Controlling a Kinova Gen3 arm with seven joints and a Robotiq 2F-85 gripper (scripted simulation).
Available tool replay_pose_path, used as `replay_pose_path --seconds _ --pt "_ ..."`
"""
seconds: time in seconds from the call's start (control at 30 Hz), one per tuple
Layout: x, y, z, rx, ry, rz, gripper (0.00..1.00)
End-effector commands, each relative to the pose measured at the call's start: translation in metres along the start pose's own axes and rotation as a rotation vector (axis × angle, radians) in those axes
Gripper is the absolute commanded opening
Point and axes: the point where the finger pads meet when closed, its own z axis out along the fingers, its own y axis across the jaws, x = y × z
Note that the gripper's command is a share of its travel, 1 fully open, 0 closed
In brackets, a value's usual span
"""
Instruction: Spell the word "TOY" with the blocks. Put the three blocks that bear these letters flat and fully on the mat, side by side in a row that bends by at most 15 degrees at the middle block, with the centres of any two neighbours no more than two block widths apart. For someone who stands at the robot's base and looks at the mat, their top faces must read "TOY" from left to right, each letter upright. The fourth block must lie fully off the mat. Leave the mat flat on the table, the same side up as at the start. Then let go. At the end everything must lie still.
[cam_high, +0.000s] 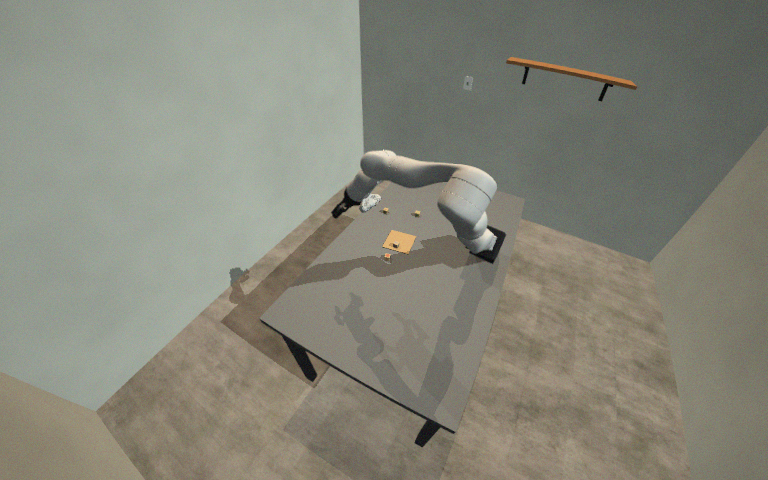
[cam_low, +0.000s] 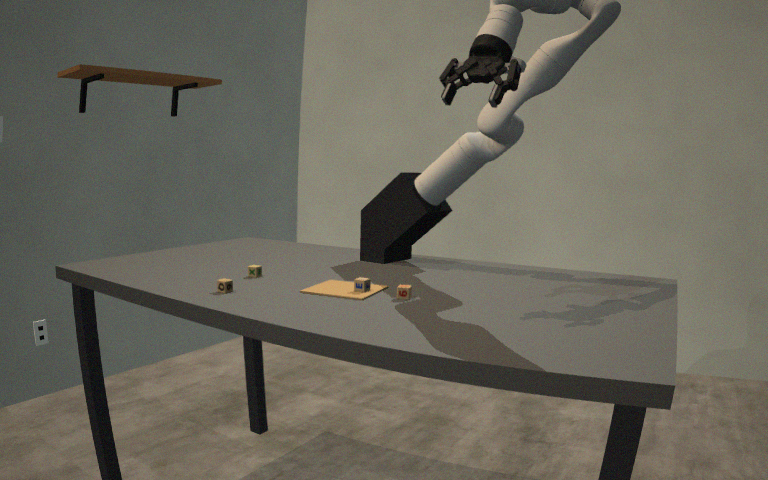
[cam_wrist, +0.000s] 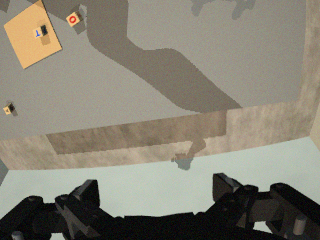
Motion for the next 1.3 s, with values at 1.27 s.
replay_pose_path --seconds 1.27 --pt "0.172 -0.188 0.167 0.22 0.545 -0.476 1.0"
